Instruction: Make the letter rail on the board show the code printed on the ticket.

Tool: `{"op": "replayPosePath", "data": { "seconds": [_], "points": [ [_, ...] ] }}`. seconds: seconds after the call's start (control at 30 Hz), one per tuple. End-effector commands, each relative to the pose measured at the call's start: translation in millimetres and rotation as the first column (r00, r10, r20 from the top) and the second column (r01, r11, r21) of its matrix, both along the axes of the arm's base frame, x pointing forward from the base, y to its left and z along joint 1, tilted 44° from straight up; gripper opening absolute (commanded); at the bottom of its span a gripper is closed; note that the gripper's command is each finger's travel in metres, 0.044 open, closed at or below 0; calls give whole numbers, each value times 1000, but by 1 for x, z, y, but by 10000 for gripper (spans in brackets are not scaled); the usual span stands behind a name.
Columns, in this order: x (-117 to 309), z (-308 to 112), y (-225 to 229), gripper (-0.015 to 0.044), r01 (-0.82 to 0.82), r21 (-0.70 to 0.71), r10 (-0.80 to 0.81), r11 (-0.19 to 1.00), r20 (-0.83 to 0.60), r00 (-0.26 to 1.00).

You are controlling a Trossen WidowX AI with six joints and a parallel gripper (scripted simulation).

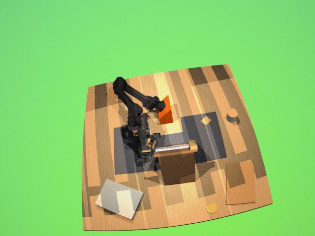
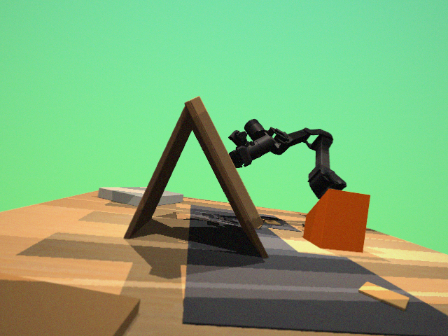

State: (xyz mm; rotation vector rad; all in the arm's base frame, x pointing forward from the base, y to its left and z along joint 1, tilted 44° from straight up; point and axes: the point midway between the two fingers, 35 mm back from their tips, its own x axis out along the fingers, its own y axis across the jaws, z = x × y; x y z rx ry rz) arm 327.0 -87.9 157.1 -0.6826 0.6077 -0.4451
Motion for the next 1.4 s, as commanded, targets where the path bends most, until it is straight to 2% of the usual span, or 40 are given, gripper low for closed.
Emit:
{"op": "replayPosePath", "data": {
  "seconds": [0.0, 1.37],
  "points": [
    [-1, -3, 1, 0, 5, 2, -5, 1000, -2, 1000],
    [3, -18, 16, 0, 5, 3, -5, 1000, -2, 1000]
  ]
}}
